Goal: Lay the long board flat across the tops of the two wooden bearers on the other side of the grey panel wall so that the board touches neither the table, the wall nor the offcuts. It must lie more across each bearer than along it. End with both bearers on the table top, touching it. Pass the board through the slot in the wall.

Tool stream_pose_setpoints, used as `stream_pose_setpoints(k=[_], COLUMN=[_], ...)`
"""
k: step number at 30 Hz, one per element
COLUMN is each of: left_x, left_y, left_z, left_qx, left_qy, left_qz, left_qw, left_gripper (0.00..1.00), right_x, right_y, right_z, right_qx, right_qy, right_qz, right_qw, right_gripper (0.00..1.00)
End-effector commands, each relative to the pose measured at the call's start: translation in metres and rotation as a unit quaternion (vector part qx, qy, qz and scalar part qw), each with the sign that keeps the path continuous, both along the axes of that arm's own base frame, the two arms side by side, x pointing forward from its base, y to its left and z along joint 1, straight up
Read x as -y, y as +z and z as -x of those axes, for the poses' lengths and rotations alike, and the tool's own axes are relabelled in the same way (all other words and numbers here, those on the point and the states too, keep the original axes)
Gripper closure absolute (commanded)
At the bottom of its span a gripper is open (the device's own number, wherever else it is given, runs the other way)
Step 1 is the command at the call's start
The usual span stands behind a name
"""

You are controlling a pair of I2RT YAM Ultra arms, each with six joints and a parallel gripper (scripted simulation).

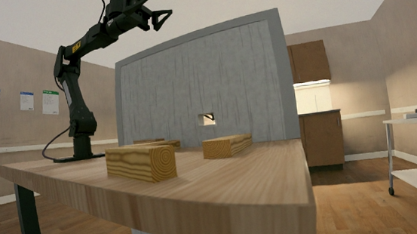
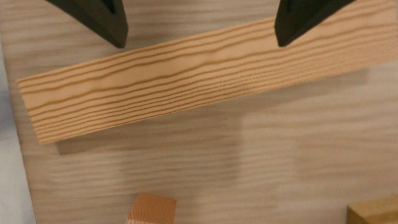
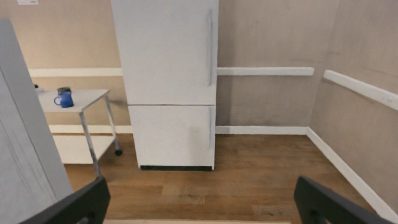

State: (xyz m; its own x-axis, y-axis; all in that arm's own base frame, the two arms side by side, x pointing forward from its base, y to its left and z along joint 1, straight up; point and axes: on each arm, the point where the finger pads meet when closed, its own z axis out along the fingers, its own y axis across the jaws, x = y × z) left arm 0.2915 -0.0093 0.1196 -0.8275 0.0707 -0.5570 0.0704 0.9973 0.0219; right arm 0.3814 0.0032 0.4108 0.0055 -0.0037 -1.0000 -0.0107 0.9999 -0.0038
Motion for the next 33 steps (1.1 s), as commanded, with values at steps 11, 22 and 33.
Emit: stream_pose_setpoints(k=[11, 22, 33], left_x=[0.012, 0.015, -0.042], left_y=[0.001, -0.004, -0.030], left_z=[-0.004, -0.007, -0.014], left_qx=[-0.147, -0.235, -0.295], left_qy=[0.319, 0.519, 0.650], left_qz=[0.239, 0.322, 0.345], left_qw=[0.905, 0.756, 0.609], left_gripper=[0.22, 0.22, 0.22], right_x=[0.003, 0.003, 0.003], right_y=[0.027, 0.027, 0.027], right_z=[0.009, 0.009, 0.009], right_qx=[0.028, 0.028, 0.028], right_qy=[-0.006, -0.006, -0.006], right_qz=[-0.003, -0.003, -0.003], right_qw=[1.000, 1.000, 1.000], right_gripper=[0.00, 0.00, 0.00])
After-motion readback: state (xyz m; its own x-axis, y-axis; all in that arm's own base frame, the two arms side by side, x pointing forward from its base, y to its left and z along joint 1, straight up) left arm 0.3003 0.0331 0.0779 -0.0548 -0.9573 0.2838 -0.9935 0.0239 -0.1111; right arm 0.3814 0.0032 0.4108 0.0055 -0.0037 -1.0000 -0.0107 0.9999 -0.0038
